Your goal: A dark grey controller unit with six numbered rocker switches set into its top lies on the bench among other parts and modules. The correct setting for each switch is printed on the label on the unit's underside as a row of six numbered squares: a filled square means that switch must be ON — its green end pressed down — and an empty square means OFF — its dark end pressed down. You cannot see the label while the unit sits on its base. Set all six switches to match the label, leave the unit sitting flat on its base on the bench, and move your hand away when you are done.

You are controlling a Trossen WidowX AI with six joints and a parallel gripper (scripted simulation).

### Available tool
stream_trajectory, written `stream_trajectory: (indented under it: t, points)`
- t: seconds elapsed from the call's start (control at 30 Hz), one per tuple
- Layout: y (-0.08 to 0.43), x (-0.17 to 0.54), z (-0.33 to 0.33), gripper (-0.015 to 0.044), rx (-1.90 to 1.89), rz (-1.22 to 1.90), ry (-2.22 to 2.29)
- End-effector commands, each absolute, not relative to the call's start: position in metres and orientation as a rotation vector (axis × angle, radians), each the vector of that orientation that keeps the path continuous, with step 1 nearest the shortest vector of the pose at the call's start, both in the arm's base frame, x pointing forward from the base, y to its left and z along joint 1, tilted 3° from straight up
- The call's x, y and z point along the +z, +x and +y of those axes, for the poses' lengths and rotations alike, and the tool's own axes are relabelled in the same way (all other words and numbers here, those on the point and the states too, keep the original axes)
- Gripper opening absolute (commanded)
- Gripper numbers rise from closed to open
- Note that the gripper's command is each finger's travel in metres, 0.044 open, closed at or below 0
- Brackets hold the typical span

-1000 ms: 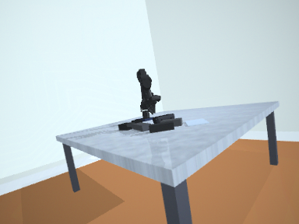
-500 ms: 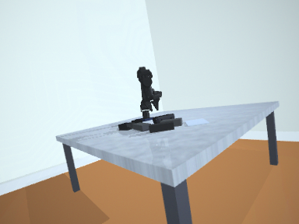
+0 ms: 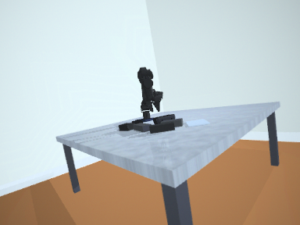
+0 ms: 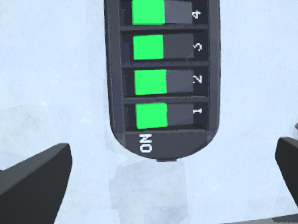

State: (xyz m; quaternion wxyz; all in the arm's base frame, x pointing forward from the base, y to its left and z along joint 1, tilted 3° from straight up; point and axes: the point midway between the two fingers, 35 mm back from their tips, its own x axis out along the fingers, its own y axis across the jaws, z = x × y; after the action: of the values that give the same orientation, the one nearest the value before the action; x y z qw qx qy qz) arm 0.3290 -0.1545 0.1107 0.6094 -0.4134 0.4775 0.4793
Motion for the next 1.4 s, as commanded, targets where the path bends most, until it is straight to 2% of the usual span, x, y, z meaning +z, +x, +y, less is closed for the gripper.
stream_trajectory:
  t: [0.0, 0.97, 1.1, 1.37]
  points:
    - [0.329, 0.101, -0.153, 0.0440, 1.118, 1.102, -0.947]
    - [0.330, 0.056, -0.152, 0.0440, 1.118, 1.102, -0.947]
    - [0.330, 0.056, -0.152, 0.0335, 1.118, 1.102, -0.947]
    - [0.330, 0.056, -0.152, 0.0326, 1.118, 1.102, -0.947]
